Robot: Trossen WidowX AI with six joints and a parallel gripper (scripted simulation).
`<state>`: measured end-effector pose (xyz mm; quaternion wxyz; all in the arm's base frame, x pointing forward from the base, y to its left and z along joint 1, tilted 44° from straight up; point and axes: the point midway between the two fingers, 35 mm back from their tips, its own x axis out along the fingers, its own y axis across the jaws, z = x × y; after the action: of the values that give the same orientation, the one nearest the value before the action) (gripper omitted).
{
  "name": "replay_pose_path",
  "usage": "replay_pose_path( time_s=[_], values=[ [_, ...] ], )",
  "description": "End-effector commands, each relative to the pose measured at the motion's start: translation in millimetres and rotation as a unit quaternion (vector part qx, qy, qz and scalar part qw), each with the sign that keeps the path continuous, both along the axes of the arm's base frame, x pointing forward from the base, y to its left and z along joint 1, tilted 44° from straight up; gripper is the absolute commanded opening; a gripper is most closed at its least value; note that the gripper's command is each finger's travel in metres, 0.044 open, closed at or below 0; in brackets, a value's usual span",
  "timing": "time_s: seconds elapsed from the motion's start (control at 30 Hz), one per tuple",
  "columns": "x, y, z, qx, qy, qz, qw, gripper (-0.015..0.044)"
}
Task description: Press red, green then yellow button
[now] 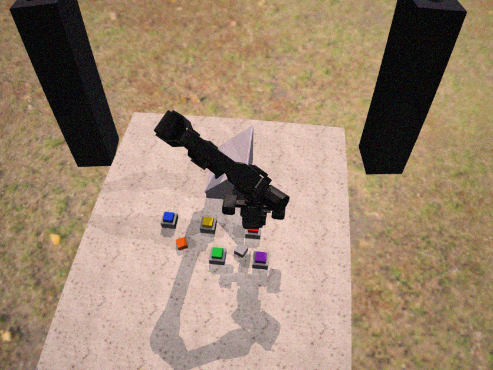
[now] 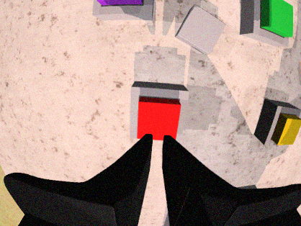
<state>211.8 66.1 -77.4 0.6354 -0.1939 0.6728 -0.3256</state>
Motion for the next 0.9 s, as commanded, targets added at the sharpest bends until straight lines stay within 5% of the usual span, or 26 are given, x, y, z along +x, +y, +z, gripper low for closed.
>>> replay_pose_path(
  time_s=[0.0, 0.87],
  values=[
    [-1, -2, -1, -0.002, 0.001, 0.002, 1.000, 0.0020],
    [-5, -25, -25, -0.003, 0.001, 0.002, 1.000, 0.0020]
  ],
)
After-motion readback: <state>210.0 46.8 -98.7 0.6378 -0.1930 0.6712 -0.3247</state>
